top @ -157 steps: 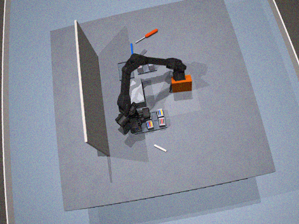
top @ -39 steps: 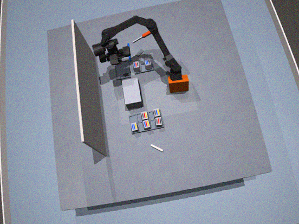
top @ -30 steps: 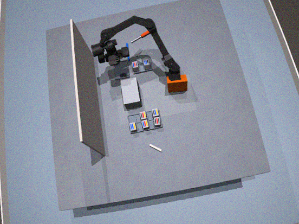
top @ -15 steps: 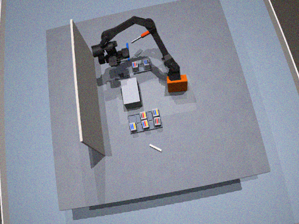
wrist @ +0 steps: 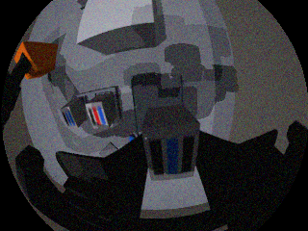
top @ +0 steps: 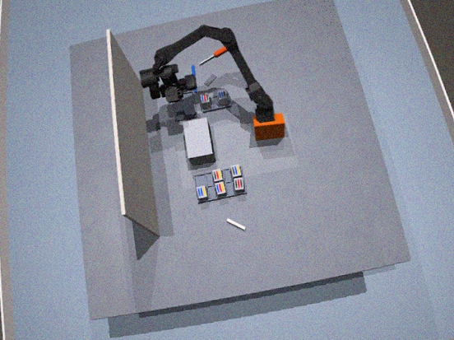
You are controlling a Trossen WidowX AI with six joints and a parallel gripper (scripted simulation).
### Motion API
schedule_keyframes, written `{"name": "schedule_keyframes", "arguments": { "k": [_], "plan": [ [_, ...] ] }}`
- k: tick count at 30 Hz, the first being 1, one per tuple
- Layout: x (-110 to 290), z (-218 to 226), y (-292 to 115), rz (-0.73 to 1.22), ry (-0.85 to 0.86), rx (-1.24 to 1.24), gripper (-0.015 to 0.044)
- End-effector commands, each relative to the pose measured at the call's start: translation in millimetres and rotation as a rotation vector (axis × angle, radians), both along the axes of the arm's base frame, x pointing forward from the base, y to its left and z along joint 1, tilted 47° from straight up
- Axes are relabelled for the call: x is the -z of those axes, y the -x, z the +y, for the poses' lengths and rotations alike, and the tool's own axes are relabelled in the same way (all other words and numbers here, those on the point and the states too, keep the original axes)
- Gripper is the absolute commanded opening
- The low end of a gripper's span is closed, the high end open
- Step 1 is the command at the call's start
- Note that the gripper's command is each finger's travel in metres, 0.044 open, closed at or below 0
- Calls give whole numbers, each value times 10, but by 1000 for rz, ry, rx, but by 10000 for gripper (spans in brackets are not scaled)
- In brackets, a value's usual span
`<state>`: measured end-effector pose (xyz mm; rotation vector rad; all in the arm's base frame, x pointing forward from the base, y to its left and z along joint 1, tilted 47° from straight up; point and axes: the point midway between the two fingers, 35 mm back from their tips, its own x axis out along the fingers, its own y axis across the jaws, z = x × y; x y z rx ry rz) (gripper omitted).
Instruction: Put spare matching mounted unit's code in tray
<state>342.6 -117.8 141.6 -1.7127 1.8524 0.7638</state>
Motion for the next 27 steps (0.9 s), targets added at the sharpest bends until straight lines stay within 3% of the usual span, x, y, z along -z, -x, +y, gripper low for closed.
{"name": "schedule_keyframes", "arguments": {
  "k": [1,27],
  "plan": [
    [20,-32,-3,-1,5,-3,0],
    [171,-196,10,-2,5,-3,0]
  ]
}}
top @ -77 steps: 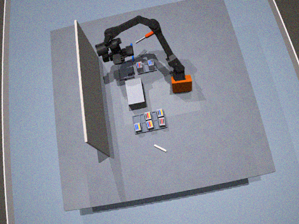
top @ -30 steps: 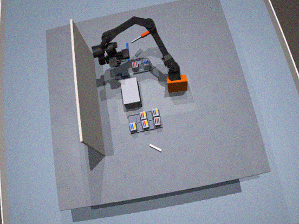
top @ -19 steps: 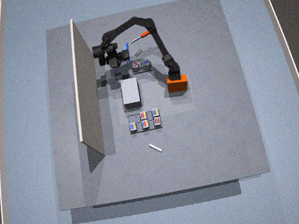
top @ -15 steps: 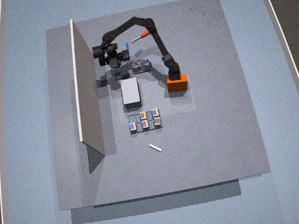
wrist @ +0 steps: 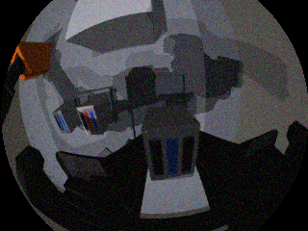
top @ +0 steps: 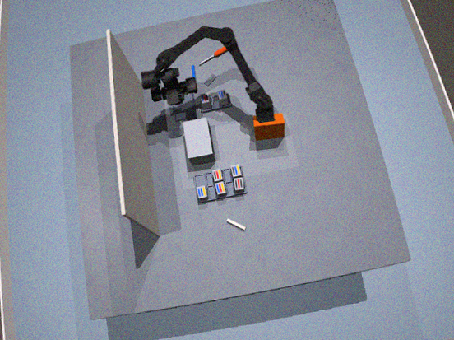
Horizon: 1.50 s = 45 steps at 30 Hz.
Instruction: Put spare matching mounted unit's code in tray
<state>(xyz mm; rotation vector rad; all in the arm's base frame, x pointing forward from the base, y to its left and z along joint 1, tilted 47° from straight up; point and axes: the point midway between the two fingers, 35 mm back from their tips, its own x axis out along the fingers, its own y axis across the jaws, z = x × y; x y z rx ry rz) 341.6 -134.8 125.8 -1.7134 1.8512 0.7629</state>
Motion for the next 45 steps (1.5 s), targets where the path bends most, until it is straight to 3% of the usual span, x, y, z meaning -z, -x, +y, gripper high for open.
{"name": "schedule_keyframes", "arguments": {
  "k": [1,45],
  "plan": [
    [19,-32,1,-1,6,-2,0],
    [260,-309,64,0,12,-2,0]
  ]
}}
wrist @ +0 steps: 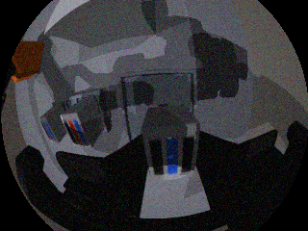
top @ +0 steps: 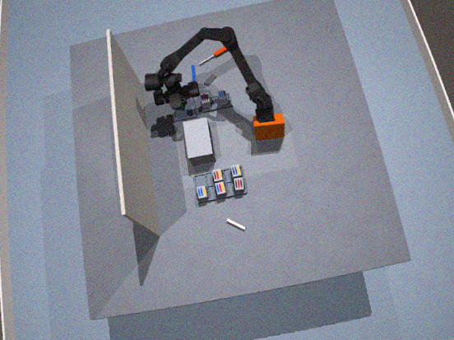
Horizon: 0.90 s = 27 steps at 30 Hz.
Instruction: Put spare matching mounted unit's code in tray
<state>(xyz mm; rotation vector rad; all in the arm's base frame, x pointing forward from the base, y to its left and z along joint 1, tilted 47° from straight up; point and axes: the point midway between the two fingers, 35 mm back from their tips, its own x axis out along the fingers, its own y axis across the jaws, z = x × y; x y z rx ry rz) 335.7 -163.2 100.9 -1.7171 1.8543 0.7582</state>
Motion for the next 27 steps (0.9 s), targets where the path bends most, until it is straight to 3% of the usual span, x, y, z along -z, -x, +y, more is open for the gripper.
{"name": "schedule_keyframes", "arguments": {
  "k": [1,27],
  "plan": [
    [16,-32,7,0,6,-2,0],
    [150,-192,68,1,13,-1,0]
  ]
}}
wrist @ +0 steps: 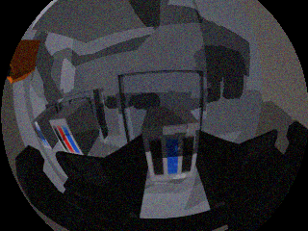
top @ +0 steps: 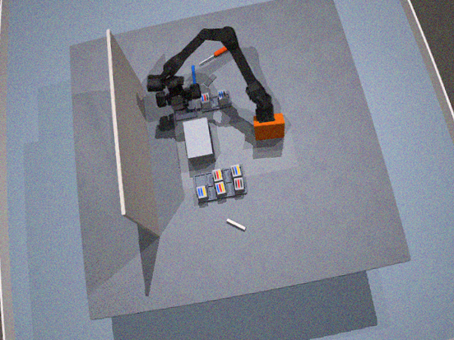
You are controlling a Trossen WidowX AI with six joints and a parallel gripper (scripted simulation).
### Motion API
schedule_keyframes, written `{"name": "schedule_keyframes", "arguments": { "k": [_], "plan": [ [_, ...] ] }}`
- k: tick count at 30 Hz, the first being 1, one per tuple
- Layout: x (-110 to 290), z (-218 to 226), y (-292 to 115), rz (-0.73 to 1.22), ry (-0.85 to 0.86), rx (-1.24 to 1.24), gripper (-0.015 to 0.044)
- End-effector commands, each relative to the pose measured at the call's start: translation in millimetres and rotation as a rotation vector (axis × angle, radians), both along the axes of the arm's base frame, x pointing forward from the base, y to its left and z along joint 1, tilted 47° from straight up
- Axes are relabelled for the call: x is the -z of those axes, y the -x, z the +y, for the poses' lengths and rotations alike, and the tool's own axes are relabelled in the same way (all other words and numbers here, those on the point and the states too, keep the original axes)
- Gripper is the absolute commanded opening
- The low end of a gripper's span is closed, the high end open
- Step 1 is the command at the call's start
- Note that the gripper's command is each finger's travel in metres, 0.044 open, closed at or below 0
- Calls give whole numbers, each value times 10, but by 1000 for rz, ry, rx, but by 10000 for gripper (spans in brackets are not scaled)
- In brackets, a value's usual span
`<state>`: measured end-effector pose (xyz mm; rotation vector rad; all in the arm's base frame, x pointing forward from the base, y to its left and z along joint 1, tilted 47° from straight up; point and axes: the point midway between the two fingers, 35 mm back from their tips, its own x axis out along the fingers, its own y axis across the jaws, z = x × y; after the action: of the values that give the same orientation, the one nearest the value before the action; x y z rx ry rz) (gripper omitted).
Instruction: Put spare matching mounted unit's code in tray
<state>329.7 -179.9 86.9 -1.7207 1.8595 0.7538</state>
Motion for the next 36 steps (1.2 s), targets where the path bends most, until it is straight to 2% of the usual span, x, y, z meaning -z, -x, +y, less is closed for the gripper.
{"name": "schedule_keyframes", "arguments": {
  "k": [1,9,26,28,33,36],
  "plan": [
    [15,-31,11,1,7,-2,0],
    [54,-78,33,1,9,-1,0],
    [45,-55,24,1,3,0,440],
    [-27,29,-4,0,0,0,440],
    [-595,639,-69,2,1,-1,440],
    [-681,722,-59,2,4,-1,440]
  ]
}}
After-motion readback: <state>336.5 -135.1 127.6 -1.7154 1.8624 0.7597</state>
